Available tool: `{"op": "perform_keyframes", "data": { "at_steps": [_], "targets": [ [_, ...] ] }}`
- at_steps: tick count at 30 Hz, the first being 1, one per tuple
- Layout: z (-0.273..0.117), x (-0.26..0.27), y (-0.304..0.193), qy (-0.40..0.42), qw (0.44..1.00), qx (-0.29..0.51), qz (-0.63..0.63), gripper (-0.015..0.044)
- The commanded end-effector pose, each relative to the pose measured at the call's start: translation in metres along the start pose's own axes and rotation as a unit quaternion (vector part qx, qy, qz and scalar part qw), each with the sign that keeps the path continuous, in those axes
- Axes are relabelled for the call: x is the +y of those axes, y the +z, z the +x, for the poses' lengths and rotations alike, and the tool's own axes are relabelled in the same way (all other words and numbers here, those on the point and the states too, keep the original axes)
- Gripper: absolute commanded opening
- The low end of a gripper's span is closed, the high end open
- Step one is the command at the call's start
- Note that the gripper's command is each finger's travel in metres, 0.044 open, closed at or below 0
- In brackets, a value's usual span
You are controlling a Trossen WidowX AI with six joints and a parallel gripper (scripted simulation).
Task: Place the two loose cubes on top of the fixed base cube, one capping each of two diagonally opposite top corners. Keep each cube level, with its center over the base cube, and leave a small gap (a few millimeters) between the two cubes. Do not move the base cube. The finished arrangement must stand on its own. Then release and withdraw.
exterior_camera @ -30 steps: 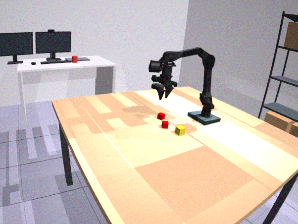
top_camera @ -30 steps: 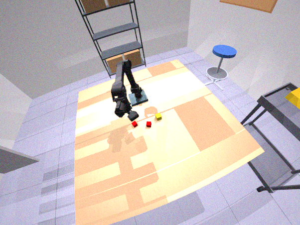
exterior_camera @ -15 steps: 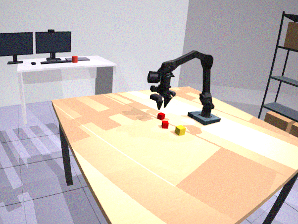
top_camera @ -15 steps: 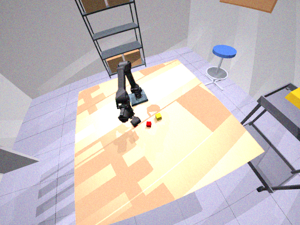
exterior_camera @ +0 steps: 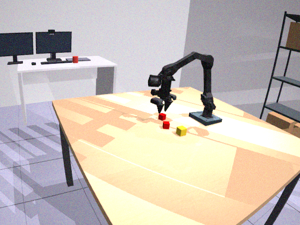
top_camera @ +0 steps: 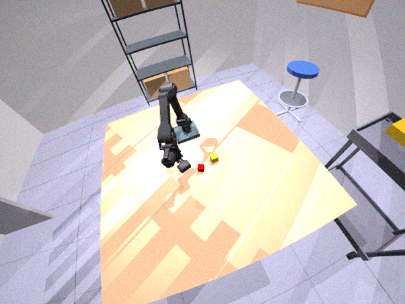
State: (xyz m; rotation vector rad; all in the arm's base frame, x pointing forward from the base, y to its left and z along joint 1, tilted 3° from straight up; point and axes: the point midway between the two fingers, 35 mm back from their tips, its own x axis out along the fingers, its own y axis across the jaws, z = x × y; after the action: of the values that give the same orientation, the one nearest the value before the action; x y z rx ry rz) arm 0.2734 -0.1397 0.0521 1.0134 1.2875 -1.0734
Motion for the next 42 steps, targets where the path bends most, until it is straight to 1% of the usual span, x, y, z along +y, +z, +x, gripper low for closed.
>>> {"op": "perform_keyframes", "data": {
  "at_steps": [1,15,21,26,42],
  "targets": [
    [0.011,-0.003,-0.001,-0.007,1.0,0.003,0.0,0.0265],
    [0.03,-0.004,-0.002,-0.007,1.0,0.003,0.0,0.0265],
    [0.03,-0.004,-0.002,-0.007,1.0,0.003,0.0,0.0107],
    [0.028,-0.003,-0.002,-0.007,1.0,0.003,0.0,0.0105],
    [-0.021,0.003,0.002,-0.007,1.0,0.003,0.0,0.0105]
  ]
}}
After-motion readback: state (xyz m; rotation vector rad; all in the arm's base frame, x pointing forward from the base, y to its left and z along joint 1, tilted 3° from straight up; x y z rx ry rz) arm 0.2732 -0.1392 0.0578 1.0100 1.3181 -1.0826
